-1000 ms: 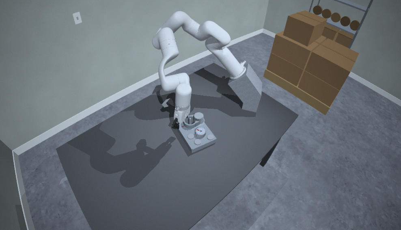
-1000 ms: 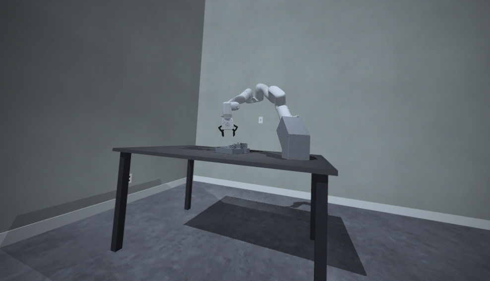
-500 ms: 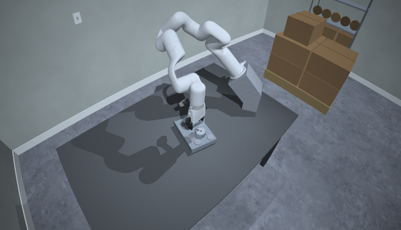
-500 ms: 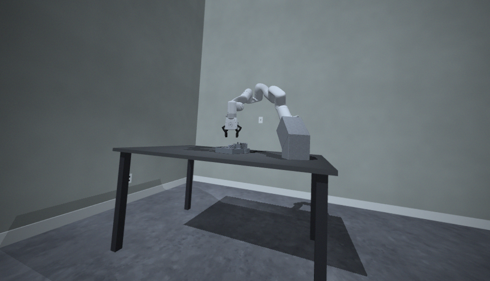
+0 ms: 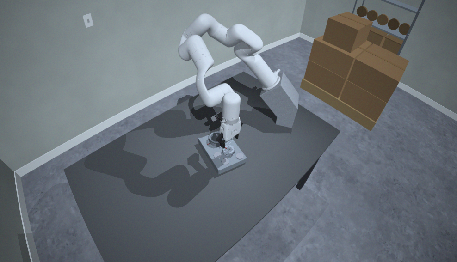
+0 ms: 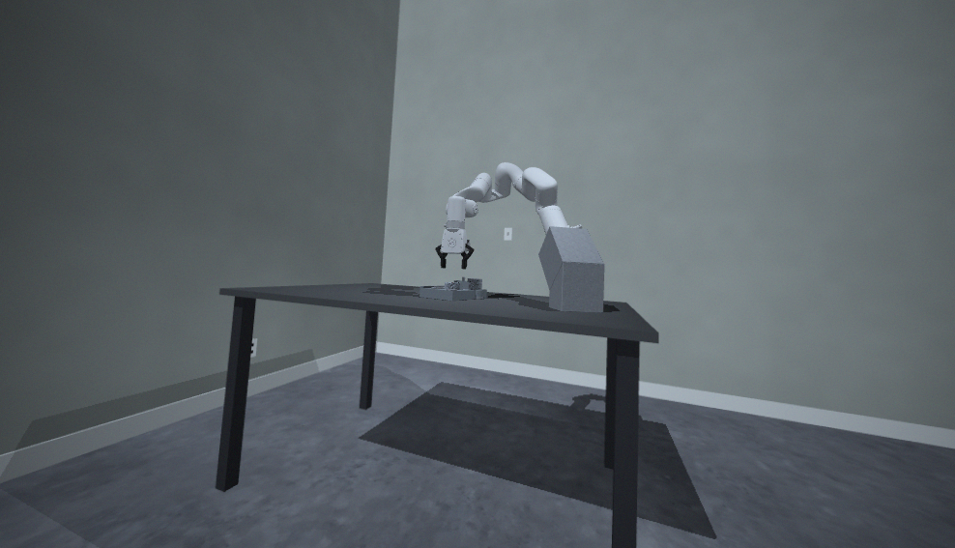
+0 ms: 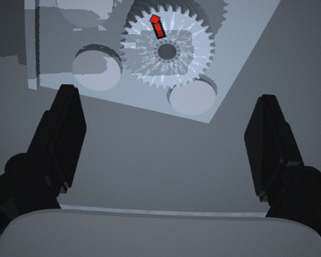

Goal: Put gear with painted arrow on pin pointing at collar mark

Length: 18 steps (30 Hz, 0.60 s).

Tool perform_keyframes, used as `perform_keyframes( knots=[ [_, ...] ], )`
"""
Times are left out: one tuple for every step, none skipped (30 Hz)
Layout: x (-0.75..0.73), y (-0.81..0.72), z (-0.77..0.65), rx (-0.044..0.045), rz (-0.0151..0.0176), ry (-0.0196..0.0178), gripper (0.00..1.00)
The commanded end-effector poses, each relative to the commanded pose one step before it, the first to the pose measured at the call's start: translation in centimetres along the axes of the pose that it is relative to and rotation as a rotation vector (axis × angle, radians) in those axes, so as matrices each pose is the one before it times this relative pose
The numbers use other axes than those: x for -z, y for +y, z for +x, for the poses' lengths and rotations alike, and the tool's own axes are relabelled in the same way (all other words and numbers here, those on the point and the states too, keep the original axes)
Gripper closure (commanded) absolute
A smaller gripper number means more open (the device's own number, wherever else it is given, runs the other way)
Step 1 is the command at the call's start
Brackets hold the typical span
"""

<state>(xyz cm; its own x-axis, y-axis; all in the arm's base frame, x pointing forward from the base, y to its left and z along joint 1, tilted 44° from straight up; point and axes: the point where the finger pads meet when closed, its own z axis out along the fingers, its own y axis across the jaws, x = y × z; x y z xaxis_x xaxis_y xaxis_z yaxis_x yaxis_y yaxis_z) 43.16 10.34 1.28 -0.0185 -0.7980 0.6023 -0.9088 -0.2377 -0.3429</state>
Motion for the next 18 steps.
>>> perform_keyframes(
  knots=[
    [0.149,-0.06,-0.153,0.00026,0.00369,-0.00306,0.0],
    [0.0,0.0,0.0,0.0,0.0,0.0,0.0],
    [0.0,0.0,0.0,0.0,0.0,0.0,0.0],
    [0.0,0.0,0.0,0.0,0.0,0.0,0.0],
    [0.0,0.0,0.0,0.0,0.0,0.0,0.0],
    [0.0,0.0,0.0,0.0,0.0,0.0,0.0],
    [0.0,0.0,0.0,0.0,0.0,0.0,0.0],
    [0.0,0.0,0.0,0.0,0.0,0.0,0.0],
    [0.0,0.0,0.0,0.0,0.0,0.0,0.0],
    [0.0,0.0,0.0,0.0,0.0,0.0,0.0],
    [0.0,0.0,0.0,0.0,0.0,0.0,0.0],
    [0.0,0.0,0.0,0.0,0.0,0.0,0.0],
    [0.0,0.0,0.0,0.0,0.0,0.0,0.0],
    [0.0,0.0,0.0,0.00051,0.0,0.0,0.0],
    [0.0,0.0,0.0,0.00335,0.0,0.0,0.0],
    [-0.001,0.001,0.0,0.00847,0.0,0.00001,0.0],
    [-0.001,0.001,-0.001,0.0153,0.0,0.00001,0.0],
    [-0.002,0.002,-0.001,0.0233,0.00001,0.00001,0.0]
  ],
)
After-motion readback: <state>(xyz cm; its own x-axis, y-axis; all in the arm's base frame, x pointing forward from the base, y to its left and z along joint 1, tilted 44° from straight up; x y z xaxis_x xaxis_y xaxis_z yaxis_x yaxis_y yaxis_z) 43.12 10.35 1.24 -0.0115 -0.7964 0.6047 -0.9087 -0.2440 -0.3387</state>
